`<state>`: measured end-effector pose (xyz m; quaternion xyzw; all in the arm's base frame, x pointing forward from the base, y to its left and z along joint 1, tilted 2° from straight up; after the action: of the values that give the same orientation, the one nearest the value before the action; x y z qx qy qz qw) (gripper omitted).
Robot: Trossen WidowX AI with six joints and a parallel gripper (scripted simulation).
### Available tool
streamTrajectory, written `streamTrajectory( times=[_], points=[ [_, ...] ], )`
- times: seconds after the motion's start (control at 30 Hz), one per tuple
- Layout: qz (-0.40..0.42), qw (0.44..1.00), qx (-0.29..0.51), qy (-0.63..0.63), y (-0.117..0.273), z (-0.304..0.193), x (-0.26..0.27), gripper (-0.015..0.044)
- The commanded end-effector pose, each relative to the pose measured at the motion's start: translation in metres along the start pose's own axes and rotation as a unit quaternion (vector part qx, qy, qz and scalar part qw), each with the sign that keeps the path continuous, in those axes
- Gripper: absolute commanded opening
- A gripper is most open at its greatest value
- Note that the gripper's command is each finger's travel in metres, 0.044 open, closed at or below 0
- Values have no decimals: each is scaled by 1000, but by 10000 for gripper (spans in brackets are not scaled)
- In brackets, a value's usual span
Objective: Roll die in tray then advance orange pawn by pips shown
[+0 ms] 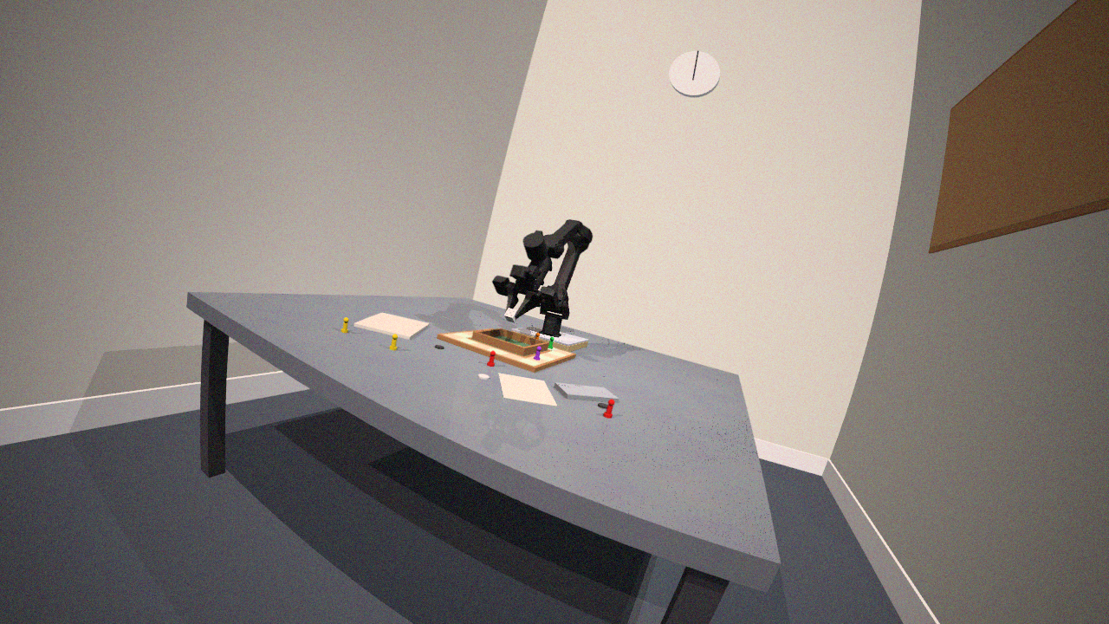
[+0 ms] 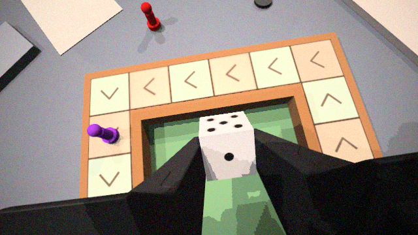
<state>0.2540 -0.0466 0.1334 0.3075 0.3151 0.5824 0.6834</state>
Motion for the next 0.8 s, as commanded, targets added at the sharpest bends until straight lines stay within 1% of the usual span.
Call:
streamTrajectory(
  times=[0.0, 0.07, 0.2, 0.4, 0.77],
  points=[
    [-9, 997, -77, 4, -1, -8, 1, 0],
    [-11, 995, -99, 4, 0, -9, 1, 0],
    [-11, 995, -102, 4, 1, -10, 1, 0],
    [-11, 995, -101, 4, 38, -18, 3, 0],
    [-10, 995, -101, 6, 37, -19, 3, 0]
  ],
)
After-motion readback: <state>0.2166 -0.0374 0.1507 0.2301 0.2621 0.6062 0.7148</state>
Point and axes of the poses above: the point midway between the two fingers, 35 mm back from their tips, its own y axis back along the fingers, its own x axis across the jaws, z = x × y, the point moved 4 cm from there along y, back along the fingers, and after that the axes turned 5 degrees about y, right-handed, at the moved point
